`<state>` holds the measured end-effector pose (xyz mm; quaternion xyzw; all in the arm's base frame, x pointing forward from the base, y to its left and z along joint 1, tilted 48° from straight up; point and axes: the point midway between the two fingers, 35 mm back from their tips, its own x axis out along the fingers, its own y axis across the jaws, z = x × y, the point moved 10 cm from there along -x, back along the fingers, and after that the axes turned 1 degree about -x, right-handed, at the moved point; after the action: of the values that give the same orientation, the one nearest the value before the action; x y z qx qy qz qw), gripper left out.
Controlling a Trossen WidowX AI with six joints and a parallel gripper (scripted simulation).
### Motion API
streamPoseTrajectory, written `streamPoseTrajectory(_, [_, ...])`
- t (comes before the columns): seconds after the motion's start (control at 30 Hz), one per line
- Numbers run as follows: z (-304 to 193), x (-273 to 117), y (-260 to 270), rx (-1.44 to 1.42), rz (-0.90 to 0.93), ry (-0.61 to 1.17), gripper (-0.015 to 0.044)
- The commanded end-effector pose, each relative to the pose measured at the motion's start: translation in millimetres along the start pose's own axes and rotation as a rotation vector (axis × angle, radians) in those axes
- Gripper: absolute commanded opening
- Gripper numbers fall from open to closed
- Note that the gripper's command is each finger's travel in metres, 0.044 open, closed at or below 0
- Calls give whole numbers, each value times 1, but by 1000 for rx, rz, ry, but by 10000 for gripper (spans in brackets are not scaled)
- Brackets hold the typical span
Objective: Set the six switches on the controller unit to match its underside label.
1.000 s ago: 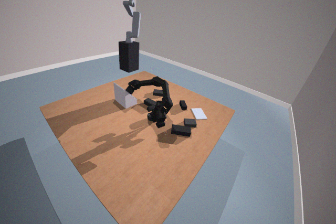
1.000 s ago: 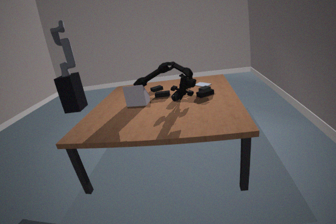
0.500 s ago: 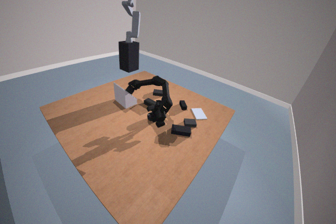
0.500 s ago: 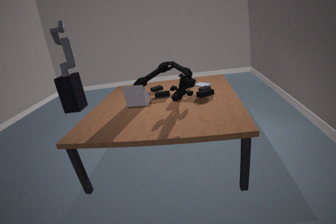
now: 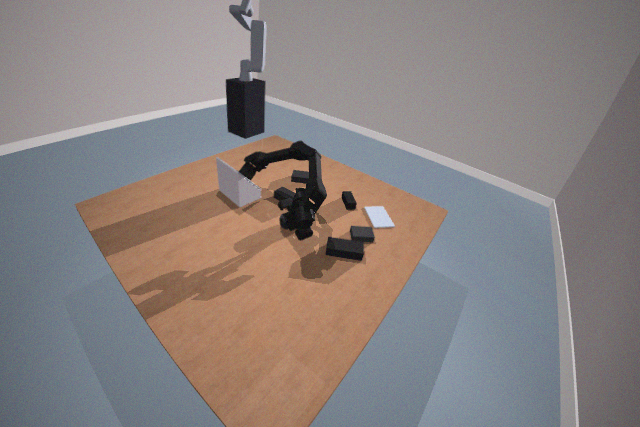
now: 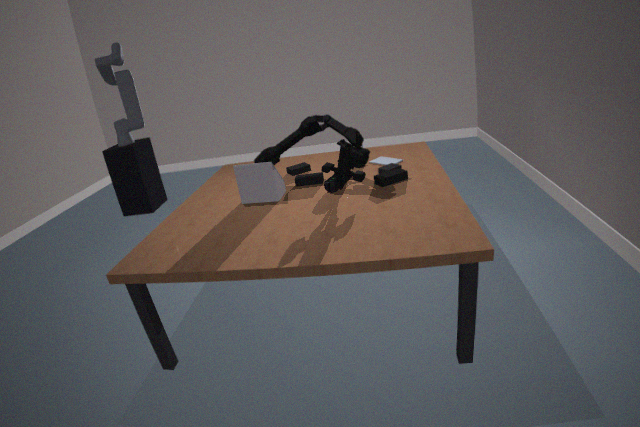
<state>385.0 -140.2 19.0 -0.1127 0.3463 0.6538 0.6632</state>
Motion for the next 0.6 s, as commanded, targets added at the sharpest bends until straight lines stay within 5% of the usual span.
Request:
streamPoseTrajectory(0.0, [1,5,5,6,17,-3,0])
streamPoseTrajectory(0.57, [0,1,18,3,-9,-1,0])
